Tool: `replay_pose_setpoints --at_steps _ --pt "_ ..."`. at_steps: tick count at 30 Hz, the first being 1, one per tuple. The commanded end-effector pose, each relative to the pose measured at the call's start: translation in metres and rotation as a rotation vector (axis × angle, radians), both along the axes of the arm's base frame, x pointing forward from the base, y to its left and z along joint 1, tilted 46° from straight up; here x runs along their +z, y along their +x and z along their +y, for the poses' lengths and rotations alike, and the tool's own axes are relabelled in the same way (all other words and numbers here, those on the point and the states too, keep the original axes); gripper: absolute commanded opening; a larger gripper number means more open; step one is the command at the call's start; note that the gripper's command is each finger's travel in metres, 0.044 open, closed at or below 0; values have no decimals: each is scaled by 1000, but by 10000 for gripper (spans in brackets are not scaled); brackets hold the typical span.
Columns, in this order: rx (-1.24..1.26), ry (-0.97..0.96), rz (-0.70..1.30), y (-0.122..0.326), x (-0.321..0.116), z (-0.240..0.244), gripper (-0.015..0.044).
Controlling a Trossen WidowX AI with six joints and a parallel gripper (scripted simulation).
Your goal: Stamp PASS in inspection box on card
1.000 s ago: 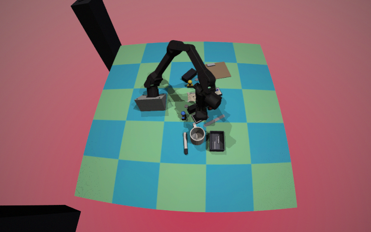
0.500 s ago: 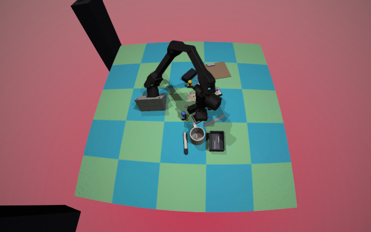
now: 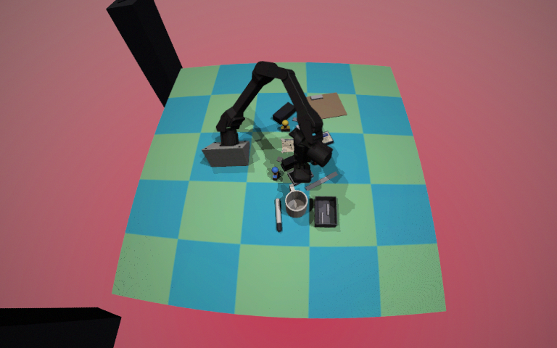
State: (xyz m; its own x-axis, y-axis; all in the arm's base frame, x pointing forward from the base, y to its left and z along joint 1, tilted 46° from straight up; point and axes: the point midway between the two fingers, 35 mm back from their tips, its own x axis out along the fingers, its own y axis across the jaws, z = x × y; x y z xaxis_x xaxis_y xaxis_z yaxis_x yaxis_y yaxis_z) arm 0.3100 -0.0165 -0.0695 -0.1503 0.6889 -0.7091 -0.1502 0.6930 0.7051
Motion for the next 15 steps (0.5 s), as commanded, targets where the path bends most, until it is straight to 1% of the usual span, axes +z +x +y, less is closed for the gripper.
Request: replay_pose_setpoints --at_steps 1,15 --pt "-6 3 8 -1 -3 3 0" --pt "-5 5 8 -3 -9 9 0"
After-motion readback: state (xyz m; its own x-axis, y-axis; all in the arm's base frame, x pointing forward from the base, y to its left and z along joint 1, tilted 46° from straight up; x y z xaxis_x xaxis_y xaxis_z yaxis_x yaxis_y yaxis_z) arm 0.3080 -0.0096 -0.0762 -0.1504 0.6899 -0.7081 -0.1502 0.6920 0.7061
